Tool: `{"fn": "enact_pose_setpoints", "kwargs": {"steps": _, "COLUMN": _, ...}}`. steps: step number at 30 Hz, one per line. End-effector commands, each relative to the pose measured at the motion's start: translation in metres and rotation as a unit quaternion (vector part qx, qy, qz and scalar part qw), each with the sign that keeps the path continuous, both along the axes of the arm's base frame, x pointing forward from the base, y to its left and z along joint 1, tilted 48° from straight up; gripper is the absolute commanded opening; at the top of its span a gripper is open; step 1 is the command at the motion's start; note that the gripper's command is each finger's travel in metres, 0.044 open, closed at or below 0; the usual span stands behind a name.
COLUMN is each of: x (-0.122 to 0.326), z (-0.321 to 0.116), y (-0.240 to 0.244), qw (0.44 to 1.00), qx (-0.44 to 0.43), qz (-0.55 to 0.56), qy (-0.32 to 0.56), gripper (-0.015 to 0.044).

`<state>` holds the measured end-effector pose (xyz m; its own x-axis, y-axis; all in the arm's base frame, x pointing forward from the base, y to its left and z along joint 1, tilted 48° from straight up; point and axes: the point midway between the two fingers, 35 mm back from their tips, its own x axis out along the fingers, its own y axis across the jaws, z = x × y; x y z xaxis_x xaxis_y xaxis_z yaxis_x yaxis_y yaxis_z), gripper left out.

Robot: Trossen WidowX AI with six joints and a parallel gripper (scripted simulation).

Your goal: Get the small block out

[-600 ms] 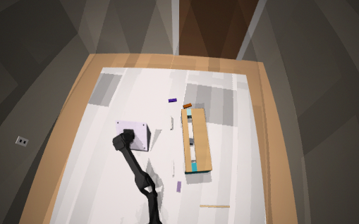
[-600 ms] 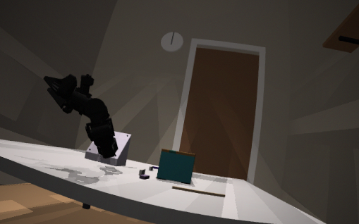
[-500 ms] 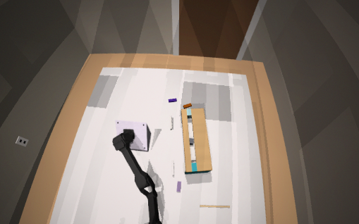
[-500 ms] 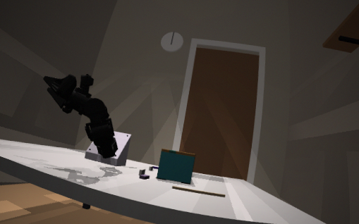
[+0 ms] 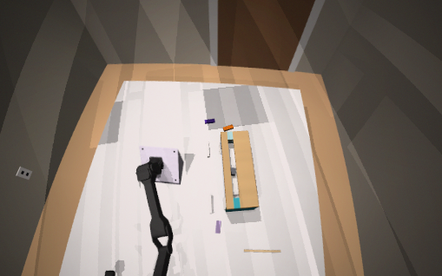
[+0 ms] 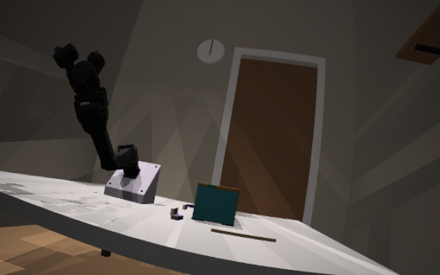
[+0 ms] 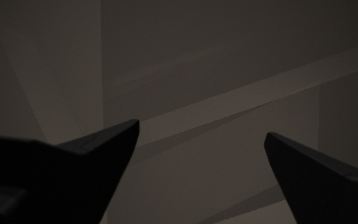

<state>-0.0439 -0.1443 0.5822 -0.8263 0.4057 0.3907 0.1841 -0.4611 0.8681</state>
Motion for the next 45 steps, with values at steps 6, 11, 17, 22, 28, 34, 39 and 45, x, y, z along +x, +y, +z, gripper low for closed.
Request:
{"fn": "enact_pose_setpoints", "kwargs": {"steps": 6, "x": -0.038, "z": -0.008, "y": 0.124, "qw": 0.988, "qx": -0.08, "qz": -0.108, "qy": -0.079, "gripper": 0.04}}
{"fn": "enact_pose_setpoints", "kwargs": {"steps": 11, "x": -0.041, "z": -0.015, "y": 0.176, "qw": 0.973, "qx": -0.105, "qz": -0.173, "qy": -0.115, "gripper": 0.04}}
{"fn": "enact_pose_setpoints", "kwargs": {"steps": 17, "x": -0.03, "z": -0.042, "y": 0.265, "qw": 0.927, "qx": -0.156, "qz": -0.283, "qy": -0.19, "gripper": 0.04}}
{"fn": "enact_pose_setpoints", "kwargs": {"steps": 22, "x": -0.006, "z": -0.074, "y": 0.33, "qw": 0.872, "qx": -0.204, "qz": -0.358, "qy": -0.263, "gripper": 0.04}}
{"fn": "enact_pose_setpoints", "kwargs": {"steps": 28, "x": 0.044, "z": -0.126, "y": 0.392, "qw": 0.784, "qx": -0.266, "qz": -0.426, "qy": -0.364, "gripper": 0.04}}
{"fn": "enact_pose_setpoints", "kwargs": {"steps": 34, "x": 0.101, "z": -0.184, "y": 0.432, "qw": 0.701, "qx": -0.332, "qz": -0.443, "qy": -0.451, "gripper": 0.04}}
{"fn": "enact_pose_setpoints", "kwargs": {"steps": 39, "x": 0.152, "z": -0.238, "y": 0.448, "qw": 0.617, "qx": -0.395, "qz": -0.428, "qy": -0.53, "gripper": 0.04}}
{"fn": "enact_pose_setpoints", "kwargs": {"steps": 45, "x": 0.217, "z": -0.309, "y": 0.443, "qw": 0.506, "qx": -0.475, "qz": -0.36, "qy": -0.623, "gripper": 0.04}}
